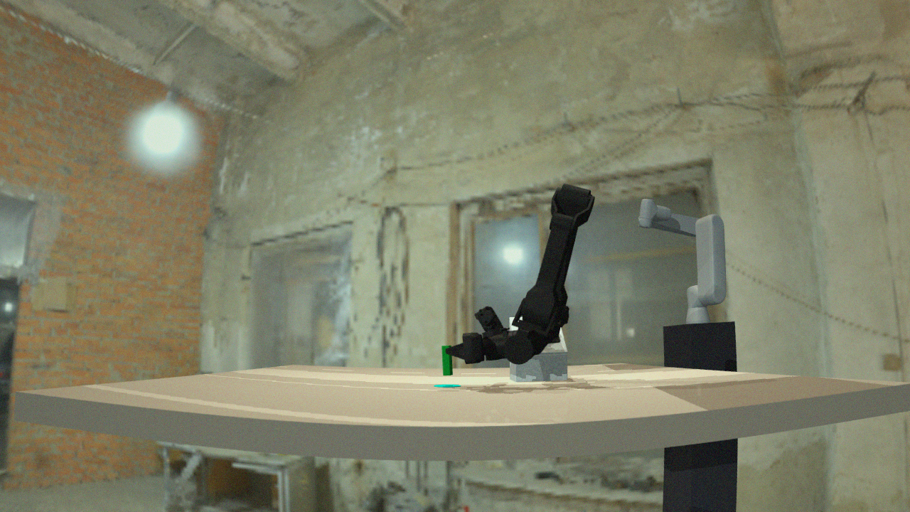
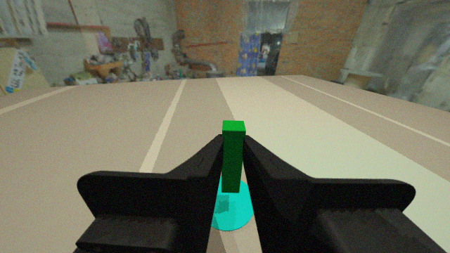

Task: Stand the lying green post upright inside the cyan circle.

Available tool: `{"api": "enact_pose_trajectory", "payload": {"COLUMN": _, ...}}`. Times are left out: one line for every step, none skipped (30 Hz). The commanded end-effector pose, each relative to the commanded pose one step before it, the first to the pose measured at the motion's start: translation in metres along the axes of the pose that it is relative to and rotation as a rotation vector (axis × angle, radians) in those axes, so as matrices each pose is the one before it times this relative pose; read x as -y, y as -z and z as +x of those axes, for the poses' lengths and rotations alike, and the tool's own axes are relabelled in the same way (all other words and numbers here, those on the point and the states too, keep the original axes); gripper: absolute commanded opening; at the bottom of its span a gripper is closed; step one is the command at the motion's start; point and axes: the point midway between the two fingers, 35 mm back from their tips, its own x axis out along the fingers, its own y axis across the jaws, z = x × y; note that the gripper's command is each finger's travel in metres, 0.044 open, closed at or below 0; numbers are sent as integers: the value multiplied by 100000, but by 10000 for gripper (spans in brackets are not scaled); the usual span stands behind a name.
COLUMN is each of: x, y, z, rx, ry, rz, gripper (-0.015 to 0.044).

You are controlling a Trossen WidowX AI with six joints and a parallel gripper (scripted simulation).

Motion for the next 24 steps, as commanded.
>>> {"api": "enact_pose_trajectory", "payload": {"x": -153, "y": 255, "z": -8, "rx": 745, "ry": -557, "rz": 1046, "gripper": 22}}
{"api": "enact_pose_trajectory", "payload": {"x": -11, "y": 117, "z": 17, "rx": -53, "ry": 40, "rz": -65, "gripper": 22}}
{"api": "enact_pose_trajectory", "payload": {"x": -17, "y": 196, "z": 28, "rx": -87, "ry": 66, "rz": -109, "gripper": 22}}
{"api": "enact_pose_trajectory", "payload": {"x": -18, "y": 242, "z": 35, "rx": -105, "ry": 80, "rz": -135, "gripper": 22}}
{"api": "enact_pose_trajectory", "payload": {"x": -14, "y": 244, "z": 35, "rx": -102, "ry": 78, "rz": -136, "gripper": 22}}
{"api": "enact_pose_trajectory", "payload": {"x": -11, "y": 246, "z": 35, "rx": -100, "ry": 77, "rz": -137, "gripper": 22}}
{"api": "enact_pose_trajectory", "payload": {"x": -7, "y": 248, "z": 36, "rx": -98, "ry": 75, "rz": -138, "gripper": 22}}
{"api": "enact_pose_trajectory", "payload": {"x": -3, "y": 250, "z": 36, "rx": -95, "ry": 74, "rz": -138, "gripper": 22}}
{"api": "enact_pose_trajectory", "payload": {"x": 0, "y": 205, "z": 30, "rx": -76, "ry": 59, "rz": -114, "gripper": 22}}
{"api": "enact_pose_trajectory", "payload": {"x": 1, "y": 124, "z": 18, "rx": -45, "ry": 35, "rz": -69, "gripper": 22}}
{"api": "enact_pose_trajectory", "payload": {"x": 1, "y": 41, "z": 6, "rx": -15, "ry": 12, "rz": -23, "gripper": 22}}
{"api": "enact_pose_trajectory", "payload": {"x": 0, "y": 0, "z": 0, "rx": 0, "ry": 0, "rz": 0, "gripper": 22}}
{"api": "enact_pose_trajectory", "payload": {"x": 0, "y": 0, "z": 0, "rx": 0, "ry": 0, "rz": 0, "gripper": 22}}
{"api": "enact_pose_trajectory", "payload": {"x": 0, "y": 0, "z": 0, "rx": 0, "ry": 0, "rz": 0, "gripper": 22}}
{"api": "enact_pose_trajectory", "payload": {"x": 0, "y": 0, "z": 0, "rx": 0, "ry": 0, "rz": 0, "gripper": 22}}
{"api": "enact_pose_trajectory", "payload": {"x": 0, "y": 0, "z": 0, "rx": 0, "ry": 0, "rz": 0, "gripper": 22}}
{"api": "enact_pose_trajectory", "payload": {"x": 0, "y": 0, "z": 0, "rx": 0, "ry": 0, "rz": 0, "gripper": 22}}
{"api": "enact_pose_trajectory", "payload": {"x": 0, "y": 0, "z": 0, "rx": 0, "ry": 0, "rz": 0, "gripper": 22}}
{"api": "enact_pose_trajectory", "payload": {"x": 0, "y": 0, "z": 0, "rx": 0, "ry": 0, "rz": 0, "gripper": 22}}
{"api": "enact_pose_trajectory", "payload": {"x": 0, "y": 0, "z": 0, "rx": 0, "ry": 0, "rz": 0, "gripper": 22}}
{"api": "enact_pose_trajectory", "payload": {"x": 0, "y": 0, "z": 0, "rx": 0, "ry": 0, "rz": 0, "gripper": 22}}
{"api": "enact_pose_trajectory", "payload": {"x": 0, "y": 0, "z": 0, "rx": 0, "ry": 0, "rz": 0, "gripper": 49}}
{"api": "enact_pose_trajectory", "payload": {"x": 0, "y": 0, "z": 0, "rx": 0, "ry": 0, "rz": 0, "gripper": 75}}
{"api": "enact_pose_trajectory", "payload": {"x": 0, "y": 0, "z": 0, "rx": 0, "ry": 0, "rz": 0, "gripper": 101}}
